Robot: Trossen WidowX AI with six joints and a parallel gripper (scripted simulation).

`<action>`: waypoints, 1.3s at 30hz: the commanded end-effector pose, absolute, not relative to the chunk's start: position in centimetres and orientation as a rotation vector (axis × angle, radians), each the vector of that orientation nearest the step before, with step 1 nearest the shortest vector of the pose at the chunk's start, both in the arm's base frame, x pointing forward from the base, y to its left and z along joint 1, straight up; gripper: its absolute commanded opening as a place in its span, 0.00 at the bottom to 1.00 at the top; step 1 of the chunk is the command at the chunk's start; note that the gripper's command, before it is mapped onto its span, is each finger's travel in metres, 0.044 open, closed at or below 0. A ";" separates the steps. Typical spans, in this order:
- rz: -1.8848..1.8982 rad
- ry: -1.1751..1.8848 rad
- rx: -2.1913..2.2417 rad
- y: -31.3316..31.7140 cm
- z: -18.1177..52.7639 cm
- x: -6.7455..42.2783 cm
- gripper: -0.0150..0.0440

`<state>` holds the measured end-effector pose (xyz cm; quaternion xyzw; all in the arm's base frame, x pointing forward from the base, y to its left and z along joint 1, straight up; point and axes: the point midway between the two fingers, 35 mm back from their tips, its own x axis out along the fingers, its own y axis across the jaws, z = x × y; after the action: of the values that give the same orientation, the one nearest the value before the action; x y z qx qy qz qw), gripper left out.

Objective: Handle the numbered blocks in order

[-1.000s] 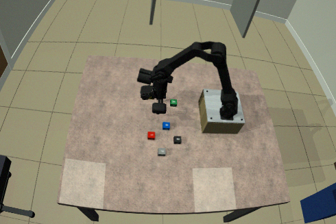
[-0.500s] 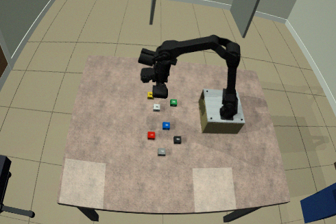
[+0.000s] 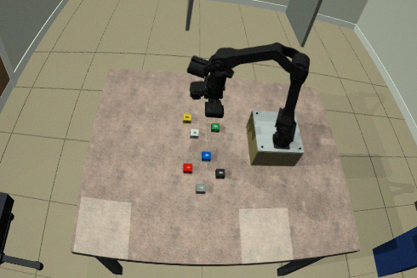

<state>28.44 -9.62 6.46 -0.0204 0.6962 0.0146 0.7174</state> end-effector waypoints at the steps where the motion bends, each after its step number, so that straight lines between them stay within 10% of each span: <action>1: 0.030 1.547 -0.045 -10.9 6.1 24.8 0.46; 4: 0.030 1.547 -0.045 -11.0 6.0 24.6 0.46; 15: 0.031 1.548 -0.045 -11.0 -2.1 24.7 0.93; 39: 0.031 1.548 -0.045 -11.0 -5.6 24.8 0.93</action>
<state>25.03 -11.12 -5.09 -0.0196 0.6967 0.0112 0.7170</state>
